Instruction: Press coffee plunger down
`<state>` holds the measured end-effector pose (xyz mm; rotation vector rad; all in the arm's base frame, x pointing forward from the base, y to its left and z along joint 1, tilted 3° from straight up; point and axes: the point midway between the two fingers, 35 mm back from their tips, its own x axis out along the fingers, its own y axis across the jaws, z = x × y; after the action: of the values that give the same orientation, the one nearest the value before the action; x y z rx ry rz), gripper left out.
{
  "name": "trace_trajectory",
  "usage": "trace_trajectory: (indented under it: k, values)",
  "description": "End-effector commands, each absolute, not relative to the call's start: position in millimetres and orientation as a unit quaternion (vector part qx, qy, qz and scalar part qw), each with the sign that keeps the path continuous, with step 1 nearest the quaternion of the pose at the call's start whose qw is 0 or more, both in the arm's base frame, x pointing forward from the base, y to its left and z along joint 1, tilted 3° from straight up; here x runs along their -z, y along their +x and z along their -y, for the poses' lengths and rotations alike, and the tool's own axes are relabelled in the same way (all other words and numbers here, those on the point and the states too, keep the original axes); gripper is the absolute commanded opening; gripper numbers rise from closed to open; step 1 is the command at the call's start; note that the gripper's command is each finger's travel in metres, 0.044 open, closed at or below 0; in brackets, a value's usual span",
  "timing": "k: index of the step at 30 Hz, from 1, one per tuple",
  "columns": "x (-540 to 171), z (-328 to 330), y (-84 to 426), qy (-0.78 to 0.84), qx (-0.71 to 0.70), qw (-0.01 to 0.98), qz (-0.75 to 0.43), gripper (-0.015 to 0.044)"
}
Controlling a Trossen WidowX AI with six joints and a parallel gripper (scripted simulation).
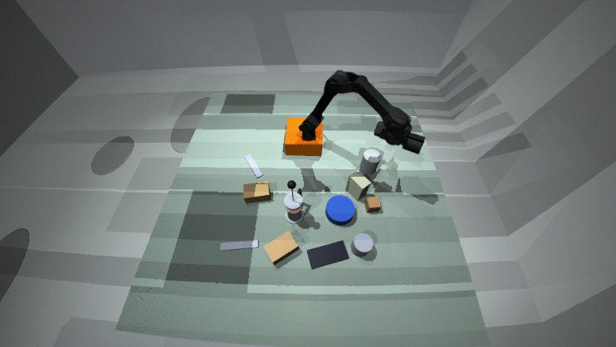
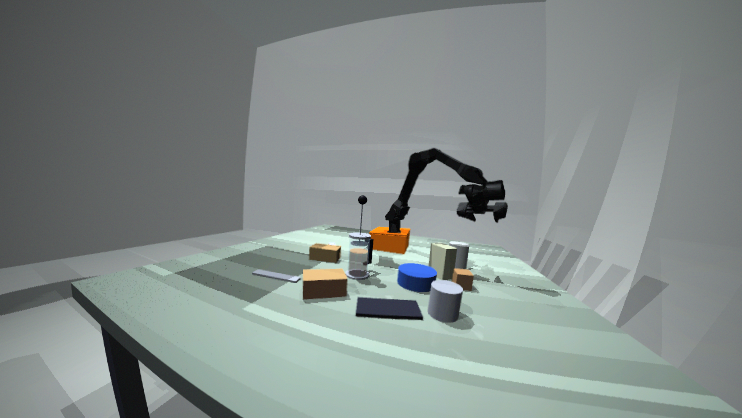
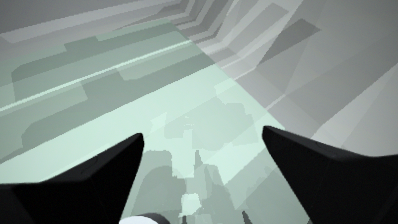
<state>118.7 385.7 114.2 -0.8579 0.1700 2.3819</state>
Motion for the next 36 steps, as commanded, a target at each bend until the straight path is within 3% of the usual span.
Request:
trace_trajectory:
  k: [1, 12, 21, 29, 36]
  values:
    - [-130, -356, 170, -0.352, -0.835, 0.403, -0.128, 0.044]
    - [-176, -231, 294, -0.334, -0.556, 0.707, -0.281, 0.044]
    - [-222, -93, 337, -0.194, -0.237, 0.896, -0.323, 0.044]
    - [-265, 37, 321, -0.018, 0.066, 0.965, -0.253, 0.044]
    - [-244, 49, 320, -0.002, 0.093, 0.966, -0.242, 0.044]
